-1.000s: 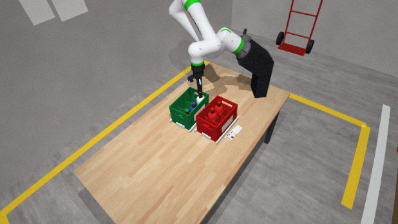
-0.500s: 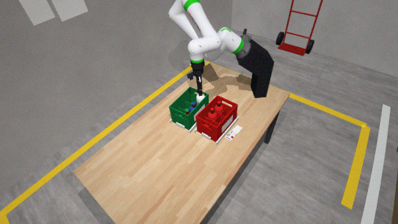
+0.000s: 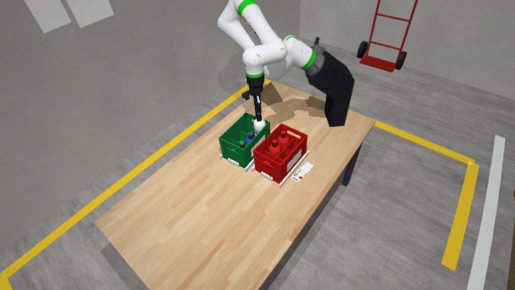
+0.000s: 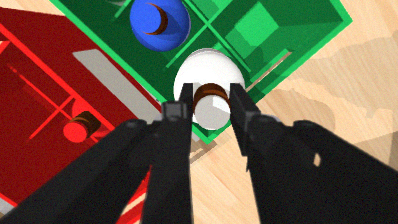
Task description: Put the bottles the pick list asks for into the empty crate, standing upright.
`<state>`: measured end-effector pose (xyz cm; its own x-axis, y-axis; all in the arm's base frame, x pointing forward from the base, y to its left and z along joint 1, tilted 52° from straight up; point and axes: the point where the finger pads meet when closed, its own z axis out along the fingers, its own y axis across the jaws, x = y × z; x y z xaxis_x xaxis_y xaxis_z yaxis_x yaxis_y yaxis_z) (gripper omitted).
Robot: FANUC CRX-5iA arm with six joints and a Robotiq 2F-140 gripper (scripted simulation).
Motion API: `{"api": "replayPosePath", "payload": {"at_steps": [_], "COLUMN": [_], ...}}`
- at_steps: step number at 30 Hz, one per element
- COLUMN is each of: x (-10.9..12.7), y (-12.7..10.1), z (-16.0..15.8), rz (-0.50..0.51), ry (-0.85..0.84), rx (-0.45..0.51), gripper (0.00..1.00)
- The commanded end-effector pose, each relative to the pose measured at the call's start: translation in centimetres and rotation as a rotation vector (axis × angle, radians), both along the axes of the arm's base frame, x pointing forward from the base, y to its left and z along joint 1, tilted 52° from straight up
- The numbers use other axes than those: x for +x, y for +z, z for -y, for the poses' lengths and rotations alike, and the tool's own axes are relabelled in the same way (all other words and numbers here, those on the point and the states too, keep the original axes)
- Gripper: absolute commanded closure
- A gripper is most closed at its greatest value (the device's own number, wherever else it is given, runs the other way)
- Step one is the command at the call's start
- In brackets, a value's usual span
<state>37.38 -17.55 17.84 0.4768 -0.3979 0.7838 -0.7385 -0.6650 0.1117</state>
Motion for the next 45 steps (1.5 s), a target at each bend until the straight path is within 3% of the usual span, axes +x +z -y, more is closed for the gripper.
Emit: {"api": "replayPosePath", "payload": {"at_steps": [1, 45], "x": [-0.2, -3.3], "y": [0.3, 4.2], "z": [-0.4, -4.4], "rz": [0.001, 0.001], "ry": [0.0, 0.0], "rx": [0.0, 0.0], "gripper": [0.9, 0.9]}}
